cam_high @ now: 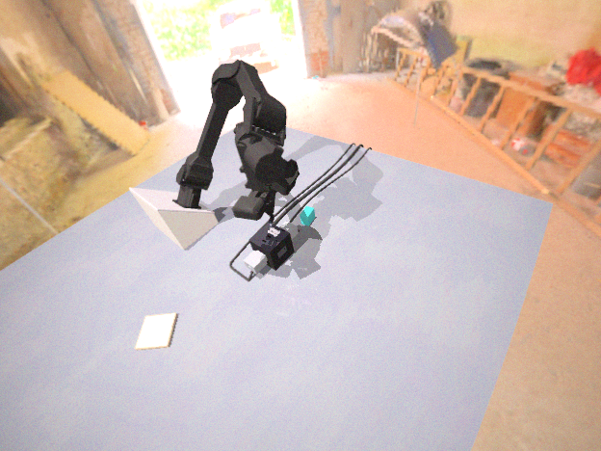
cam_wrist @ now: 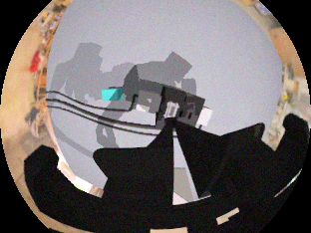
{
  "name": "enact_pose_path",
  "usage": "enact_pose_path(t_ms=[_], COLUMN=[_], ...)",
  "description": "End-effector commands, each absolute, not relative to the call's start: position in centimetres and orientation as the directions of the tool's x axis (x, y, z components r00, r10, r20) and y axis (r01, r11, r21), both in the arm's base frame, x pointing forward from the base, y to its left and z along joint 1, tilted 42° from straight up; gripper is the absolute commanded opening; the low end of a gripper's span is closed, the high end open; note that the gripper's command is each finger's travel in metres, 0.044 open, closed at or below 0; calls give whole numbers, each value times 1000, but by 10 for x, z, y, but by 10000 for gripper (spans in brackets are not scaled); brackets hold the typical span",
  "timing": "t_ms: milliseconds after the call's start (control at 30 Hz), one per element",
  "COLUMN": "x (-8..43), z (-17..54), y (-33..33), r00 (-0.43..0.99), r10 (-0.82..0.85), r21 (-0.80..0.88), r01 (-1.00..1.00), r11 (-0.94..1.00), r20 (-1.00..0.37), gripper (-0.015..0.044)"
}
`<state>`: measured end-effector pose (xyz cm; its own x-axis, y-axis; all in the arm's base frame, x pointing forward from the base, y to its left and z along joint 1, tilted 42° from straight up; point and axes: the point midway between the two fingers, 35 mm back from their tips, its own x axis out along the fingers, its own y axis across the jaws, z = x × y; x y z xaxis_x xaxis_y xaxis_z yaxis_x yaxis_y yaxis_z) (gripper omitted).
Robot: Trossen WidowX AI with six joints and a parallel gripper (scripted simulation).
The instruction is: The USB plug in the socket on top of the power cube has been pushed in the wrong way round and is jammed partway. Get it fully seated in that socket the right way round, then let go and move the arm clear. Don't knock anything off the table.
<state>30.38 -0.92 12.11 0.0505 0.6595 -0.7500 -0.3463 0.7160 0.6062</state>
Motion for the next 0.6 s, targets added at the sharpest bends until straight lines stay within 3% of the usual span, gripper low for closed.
enact_pose_path(t_ms=[0,567], x=[304,304], z=[121,121], y=[-9,-9], r00=[52,52], r10=[659,659], r21=[630,655], r01=[-245,196], r11=[737,730], r20=[-750,-750], gripper=[0,0])
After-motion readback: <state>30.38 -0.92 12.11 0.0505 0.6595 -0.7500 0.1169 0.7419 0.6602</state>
